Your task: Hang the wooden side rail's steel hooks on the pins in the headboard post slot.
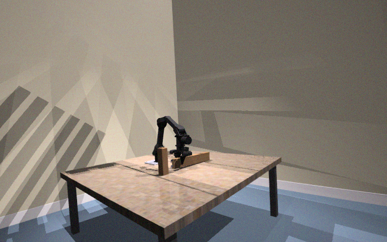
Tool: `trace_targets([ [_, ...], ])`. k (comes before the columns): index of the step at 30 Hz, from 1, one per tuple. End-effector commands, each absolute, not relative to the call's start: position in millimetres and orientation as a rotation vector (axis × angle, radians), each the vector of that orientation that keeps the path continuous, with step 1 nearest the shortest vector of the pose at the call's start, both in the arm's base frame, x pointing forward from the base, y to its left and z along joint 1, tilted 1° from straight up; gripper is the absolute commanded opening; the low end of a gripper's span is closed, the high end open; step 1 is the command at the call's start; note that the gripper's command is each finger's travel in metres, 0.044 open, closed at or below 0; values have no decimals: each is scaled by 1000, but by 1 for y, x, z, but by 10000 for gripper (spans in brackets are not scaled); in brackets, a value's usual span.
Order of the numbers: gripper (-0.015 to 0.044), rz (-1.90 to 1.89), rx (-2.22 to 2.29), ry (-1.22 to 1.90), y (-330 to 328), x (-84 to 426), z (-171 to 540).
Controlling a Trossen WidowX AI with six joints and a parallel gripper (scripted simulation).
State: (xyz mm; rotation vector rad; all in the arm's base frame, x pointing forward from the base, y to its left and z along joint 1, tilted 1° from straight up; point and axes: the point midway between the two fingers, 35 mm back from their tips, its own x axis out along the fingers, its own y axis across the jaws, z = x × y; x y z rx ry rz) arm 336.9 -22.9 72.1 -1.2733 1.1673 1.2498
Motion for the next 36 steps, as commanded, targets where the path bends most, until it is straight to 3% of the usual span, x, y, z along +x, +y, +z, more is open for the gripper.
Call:
trace_targets([
  [1, 0, 1232, -1292, 1144, -23, 340, 82],
  [36, 0, 1232, -1292, 1144, -23, 340, 87],
])
